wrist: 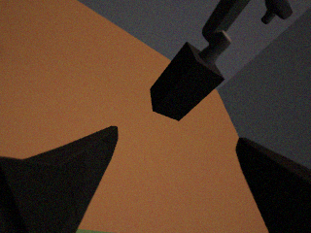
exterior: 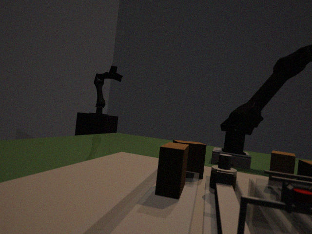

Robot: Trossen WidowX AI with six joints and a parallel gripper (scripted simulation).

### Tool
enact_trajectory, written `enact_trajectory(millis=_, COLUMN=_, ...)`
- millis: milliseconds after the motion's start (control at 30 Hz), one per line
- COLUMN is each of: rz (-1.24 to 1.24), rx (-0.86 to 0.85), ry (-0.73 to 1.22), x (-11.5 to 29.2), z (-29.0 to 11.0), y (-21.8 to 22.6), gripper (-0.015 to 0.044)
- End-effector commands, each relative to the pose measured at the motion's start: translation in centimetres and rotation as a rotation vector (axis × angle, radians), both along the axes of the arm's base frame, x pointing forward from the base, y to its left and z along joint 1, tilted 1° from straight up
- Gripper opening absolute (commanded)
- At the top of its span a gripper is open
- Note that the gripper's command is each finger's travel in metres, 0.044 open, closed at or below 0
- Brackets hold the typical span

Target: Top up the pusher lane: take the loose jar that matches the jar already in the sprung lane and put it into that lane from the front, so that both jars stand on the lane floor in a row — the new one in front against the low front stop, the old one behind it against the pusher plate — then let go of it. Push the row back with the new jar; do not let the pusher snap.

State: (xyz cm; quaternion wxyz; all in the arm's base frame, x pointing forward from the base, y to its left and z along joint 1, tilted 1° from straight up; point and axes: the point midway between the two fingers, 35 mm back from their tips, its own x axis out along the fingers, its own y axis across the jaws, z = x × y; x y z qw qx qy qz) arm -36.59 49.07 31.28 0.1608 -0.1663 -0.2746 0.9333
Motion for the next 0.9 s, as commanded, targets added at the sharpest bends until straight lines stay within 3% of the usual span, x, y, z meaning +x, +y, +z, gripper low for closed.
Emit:
enact_trajectory(millis=0, rz=-0.006, rx=-0.002, ry=-0.001, x=0.3, z=0.0, y=0.2, gripper=0.0426)
enact_trajectory(millis=433, rz=-0.431, rx=-0.165, ry=-0.06, x=20.3, z=-2.5, y=7.1, gripper=0.044)
enact_trajectory(millis=867, rz=-0.887, rx=-0.346, ry=-0.036, x=42.9, z=-4.2, y=4.5, gripper=0.044)
